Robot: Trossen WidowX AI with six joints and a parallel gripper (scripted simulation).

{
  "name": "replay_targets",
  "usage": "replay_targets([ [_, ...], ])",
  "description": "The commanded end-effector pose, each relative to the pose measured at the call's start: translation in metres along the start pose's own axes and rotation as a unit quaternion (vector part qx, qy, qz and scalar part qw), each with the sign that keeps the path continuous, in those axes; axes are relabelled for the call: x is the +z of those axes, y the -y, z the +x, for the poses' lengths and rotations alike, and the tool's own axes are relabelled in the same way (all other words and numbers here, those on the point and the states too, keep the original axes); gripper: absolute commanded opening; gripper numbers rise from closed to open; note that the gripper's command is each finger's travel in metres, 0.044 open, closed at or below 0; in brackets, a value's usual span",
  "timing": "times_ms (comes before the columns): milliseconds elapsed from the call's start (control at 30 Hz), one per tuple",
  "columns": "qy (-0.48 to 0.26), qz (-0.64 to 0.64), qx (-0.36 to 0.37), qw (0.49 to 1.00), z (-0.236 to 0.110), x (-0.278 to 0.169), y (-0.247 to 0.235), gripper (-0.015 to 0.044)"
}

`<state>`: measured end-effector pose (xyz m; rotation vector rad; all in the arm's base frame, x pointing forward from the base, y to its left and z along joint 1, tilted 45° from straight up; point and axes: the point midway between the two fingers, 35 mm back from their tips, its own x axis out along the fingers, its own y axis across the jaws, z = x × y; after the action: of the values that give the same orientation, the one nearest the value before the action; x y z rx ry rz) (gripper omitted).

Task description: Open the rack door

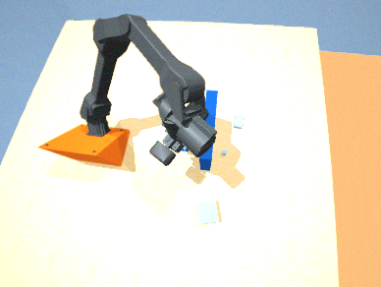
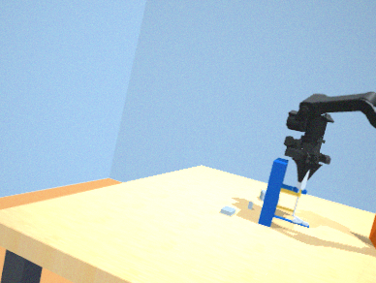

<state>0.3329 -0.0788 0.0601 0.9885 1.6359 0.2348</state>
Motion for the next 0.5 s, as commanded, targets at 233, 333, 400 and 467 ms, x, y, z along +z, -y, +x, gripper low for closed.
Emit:
replay_targets([
  [233, -0.001, 0.257, 0.000, 0.966, 0.0004, -0.0002, -0.0001, 0.0023],
  [333, -0.001, 0.328, 0.000, 0.945, 0.0004, -0.0002, -0.0001, 0.0023],
  [400, -0.001, 0.374, 0.000, 0.928, 0.0004, -0.0002, 0.0000, 0.0023],
  [467, -0.001, 0.419, 0.000, 0.908, 0.0004, -0.0002, 0.0000, 0.0023],
])
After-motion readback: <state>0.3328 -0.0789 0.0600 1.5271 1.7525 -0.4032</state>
